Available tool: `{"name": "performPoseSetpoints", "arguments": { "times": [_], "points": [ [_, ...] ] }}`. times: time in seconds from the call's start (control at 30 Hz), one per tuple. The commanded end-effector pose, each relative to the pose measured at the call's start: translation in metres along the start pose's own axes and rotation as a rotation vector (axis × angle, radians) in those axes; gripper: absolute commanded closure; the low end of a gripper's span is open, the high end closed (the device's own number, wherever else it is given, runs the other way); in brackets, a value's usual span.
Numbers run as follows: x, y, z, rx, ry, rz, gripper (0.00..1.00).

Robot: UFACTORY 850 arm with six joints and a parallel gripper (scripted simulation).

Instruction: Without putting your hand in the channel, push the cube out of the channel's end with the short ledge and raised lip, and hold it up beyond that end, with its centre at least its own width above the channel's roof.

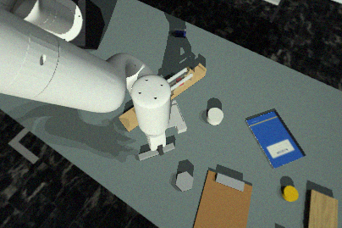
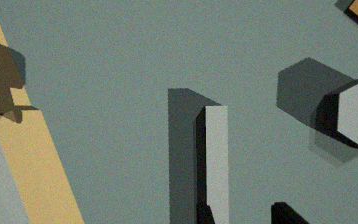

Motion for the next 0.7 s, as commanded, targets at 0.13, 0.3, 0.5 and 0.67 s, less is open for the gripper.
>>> {"name": "performPoseSetpoints", "arguments": {
  "times": [0.13, 0.3, 0.5, 0.67],
  "points": [
    [0.0, 0.001, 0.0, -0.001, 0.001, 0.0, 0.61],
    [0.0, 0.001, 0.006, -0.001, 0.001, 0.001, 0.61],
    [0.001, 0.001, 0.041, -0.001, 0.001, 0.001, 0.61],
    [0.001, 0.001, 0.074, -0.001, 0.001, 0.001, 0.61]
  ]
}}
Point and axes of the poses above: the point where the finger pads meet when closed, its own z axis out along the fingers, its own y axis across the jaws, x = y × z, the point moved 9 cm from there along -z, back along the fingers, and after that the axes turned 13 degrees about z, right-handed, at the moved point
